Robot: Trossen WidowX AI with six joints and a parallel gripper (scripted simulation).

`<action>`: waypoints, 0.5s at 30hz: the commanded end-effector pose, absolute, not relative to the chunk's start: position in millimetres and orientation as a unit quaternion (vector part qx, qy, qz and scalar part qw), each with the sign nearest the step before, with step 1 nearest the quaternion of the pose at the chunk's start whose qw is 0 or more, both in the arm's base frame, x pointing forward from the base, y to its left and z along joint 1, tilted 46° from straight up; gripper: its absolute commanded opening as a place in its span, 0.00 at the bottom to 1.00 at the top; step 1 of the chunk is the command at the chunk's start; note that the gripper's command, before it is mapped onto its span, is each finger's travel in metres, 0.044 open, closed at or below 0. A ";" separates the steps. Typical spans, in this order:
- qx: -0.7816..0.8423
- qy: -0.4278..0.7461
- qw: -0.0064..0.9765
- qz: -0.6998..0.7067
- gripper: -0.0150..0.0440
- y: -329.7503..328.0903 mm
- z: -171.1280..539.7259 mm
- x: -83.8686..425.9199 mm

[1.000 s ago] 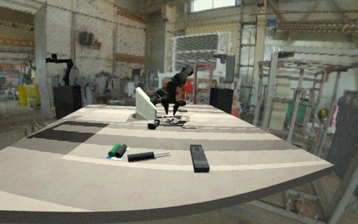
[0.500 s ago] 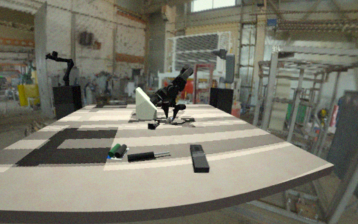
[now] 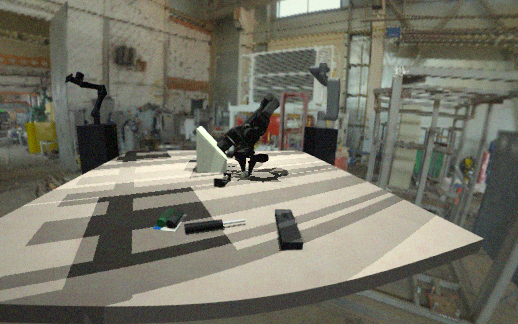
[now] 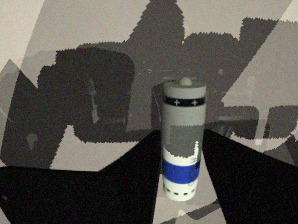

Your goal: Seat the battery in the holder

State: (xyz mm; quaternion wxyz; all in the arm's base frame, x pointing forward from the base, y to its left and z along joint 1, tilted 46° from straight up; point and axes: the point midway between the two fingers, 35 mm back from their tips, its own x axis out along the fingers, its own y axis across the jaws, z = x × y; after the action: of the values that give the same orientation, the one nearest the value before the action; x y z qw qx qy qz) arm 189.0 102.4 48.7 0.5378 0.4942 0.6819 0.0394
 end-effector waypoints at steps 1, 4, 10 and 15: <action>0.497 0.682 0.535 0.038 0.39 102.9 48.5 188.9; 0.497 0.682 0.535 0.038 0.37 102.9 48.5 188.9; 0.496 0.682 0.536 0.037 0.37 92.6 56.8 189.3; 0.496 0.682 0.536 0.037 0.37 72.0 76.8 187.1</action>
State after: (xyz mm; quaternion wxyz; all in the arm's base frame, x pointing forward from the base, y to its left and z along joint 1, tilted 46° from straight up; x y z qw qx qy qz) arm 186.4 83.1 64.6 0.5303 0.4967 0.6863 0.0338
